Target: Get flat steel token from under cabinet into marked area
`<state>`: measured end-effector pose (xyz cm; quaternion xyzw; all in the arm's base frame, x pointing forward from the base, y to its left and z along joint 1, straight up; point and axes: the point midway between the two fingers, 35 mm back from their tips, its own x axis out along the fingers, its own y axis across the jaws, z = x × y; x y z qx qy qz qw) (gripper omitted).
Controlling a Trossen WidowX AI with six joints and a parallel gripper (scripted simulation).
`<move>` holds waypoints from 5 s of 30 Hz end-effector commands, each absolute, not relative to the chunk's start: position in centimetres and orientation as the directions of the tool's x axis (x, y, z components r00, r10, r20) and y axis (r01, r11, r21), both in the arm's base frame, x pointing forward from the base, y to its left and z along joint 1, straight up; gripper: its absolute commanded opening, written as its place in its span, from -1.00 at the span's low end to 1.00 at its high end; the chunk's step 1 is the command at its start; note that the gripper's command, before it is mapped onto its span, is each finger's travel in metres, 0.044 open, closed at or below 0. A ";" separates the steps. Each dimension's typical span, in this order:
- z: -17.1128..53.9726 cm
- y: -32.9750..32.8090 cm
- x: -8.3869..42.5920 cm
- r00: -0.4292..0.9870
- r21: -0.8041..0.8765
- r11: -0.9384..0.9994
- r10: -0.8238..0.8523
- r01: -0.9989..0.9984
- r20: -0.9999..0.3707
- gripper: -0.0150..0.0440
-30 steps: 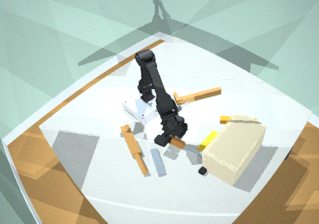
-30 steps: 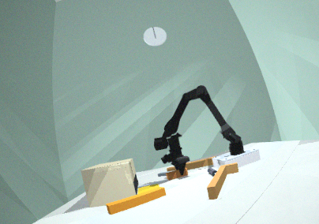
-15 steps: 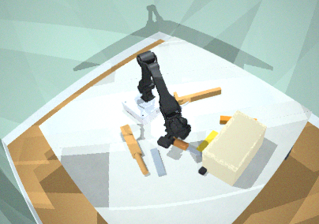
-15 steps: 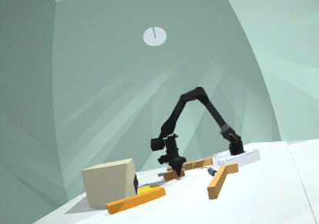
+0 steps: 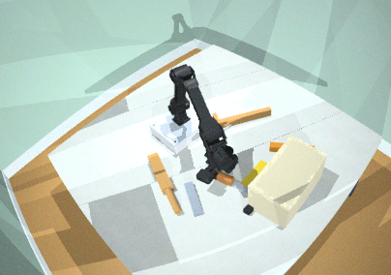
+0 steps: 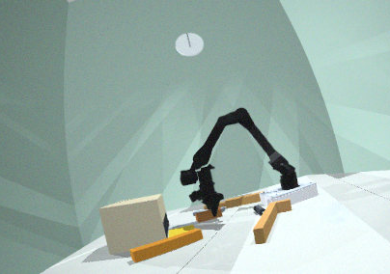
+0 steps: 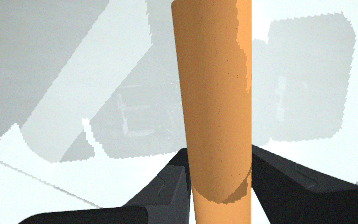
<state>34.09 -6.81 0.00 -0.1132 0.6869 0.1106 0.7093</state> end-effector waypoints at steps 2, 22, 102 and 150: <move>0.0 -6.6 34.7 0.033 -0.011 0.950 -0.001 -0.311 -0.999 -0.49; 0.2 -6.0 36.8 0.035 -0.011 0.950 0.000 -0.311 -0.999 -0.49; 0.2 -0.2 40.0 0.037 -0.007 0.950 0.004 -0.312 -0.999 -0.49; 0.0 1.3 37.1 0.035 -0.006 0.950 0.006 -0.312 -0.999 -0.49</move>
